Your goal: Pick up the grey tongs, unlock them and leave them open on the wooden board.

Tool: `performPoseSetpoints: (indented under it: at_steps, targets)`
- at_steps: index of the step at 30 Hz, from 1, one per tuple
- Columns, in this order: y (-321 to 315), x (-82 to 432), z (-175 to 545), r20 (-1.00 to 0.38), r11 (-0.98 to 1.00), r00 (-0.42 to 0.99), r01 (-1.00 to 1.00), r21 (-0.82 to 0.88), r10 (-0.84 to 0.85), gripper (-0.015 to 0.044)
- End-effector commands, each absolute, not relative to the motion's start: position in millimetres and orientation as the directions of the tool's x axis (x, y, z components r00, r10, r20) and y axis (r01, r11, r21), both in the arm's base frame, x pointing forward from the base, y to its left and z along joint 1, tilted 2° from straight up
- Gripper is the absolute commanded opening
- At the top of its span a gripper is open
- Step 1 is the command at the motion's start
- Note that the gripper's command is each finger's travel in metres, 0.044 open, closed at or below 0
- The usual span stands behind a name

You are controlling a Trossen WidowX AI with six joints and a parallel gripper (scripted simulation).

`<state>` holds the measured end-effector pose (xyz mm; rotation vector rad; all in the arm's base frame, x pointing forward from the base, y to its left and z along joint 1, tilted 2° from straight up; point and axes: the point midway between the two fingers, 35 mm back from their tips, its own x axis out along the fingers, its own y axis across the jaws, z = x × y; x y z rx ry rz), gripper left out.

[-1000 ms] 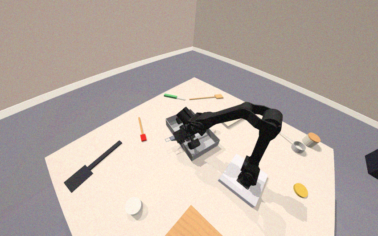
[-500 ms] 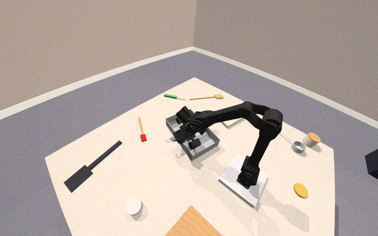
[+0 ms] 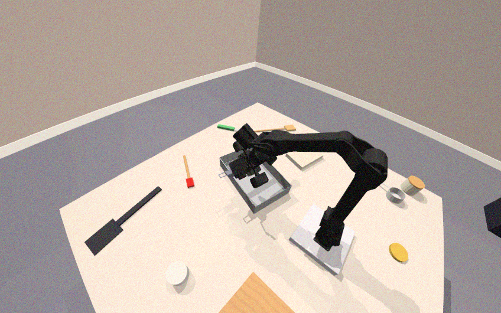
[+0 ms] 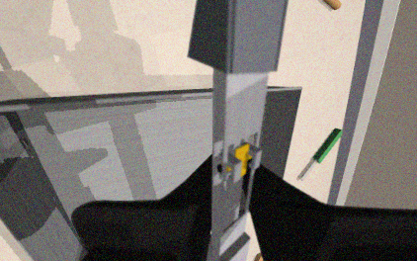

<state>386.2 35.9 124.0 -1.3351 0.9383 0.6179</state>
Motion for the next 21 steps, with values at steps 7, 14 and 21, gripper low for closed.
performPoseSetpoints:
  at_steps: [7,14,21]
  targets:
    - [35.2,388.0,125.8,-0.881,0.211,0.455,-0.856,-0.473,-0.127,-0.015]
    - [34.8,387.5,123.8,-0.925,0.268,0.363,-0.885,-0.379,-0.11,-0.015]
    - [34.3,385.5,122.8,-0.96,0.328,0.266,-0.902,-0.281,-0.091,-0.015]
